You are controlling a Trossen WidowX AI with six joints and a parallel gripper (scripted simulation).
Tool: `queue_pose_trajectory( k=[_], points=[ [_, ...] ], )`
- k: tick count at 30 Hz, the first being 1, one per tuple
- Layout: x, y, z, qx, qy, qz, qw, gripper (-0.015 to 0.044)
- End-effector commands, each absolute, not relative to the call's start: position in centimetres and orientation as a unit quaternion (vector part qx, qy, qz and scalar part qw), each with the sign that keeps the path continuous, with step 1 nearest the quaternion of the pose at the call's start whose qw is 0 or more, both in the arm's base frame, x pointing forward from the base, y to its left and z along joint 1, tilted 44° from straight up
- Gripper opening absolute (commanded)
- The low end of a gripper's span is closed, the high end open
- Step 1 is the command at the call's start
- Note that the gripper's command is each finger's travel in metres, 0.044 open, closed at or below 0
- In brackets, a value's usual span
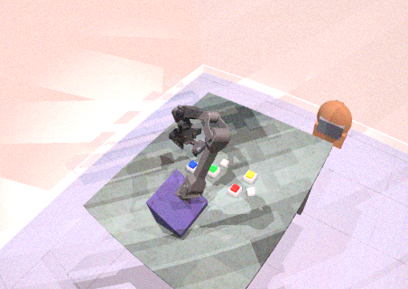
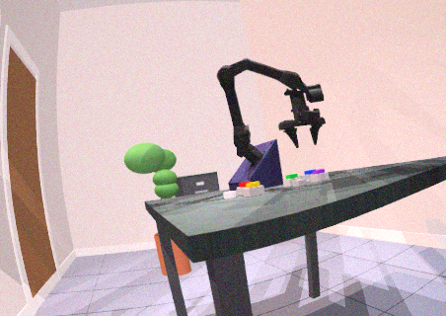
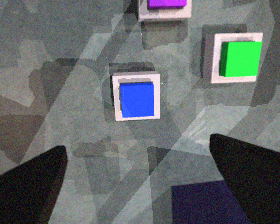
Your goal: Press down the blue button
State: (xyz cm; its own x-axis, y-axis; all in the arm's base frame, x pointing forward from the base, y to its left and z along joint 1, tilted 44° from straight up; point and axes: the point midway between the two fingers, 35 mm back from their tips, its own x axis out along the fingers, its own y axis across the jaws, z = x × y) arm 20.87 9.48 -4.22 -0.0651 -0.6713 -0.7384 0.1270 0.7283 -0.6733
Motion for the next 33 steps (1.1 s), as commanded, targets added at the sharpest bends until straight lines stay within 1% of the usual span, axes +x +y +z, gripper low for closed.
queue_pose_trajectory(
  k=[1,5,13,14,33],
  points=[
    [20.9,8.5,-4.8,-0.207,0.657,-0.313,0.654,0.0348],
    [20.6,5.1,-8.3,-0.208,0.656,-0.314,0.654,0.0242],
    [20.5,4.9,-8.5,-0.208,0.656,-0.314,0.654,0.0032],
    [20.5,4.9,-8.5,-0.208,0.656,-0.314,0.654,0.002],
    [20.5,3.8,-9.7,-0.208,0.656,-0.314,0.654,0.002]
  ],
)
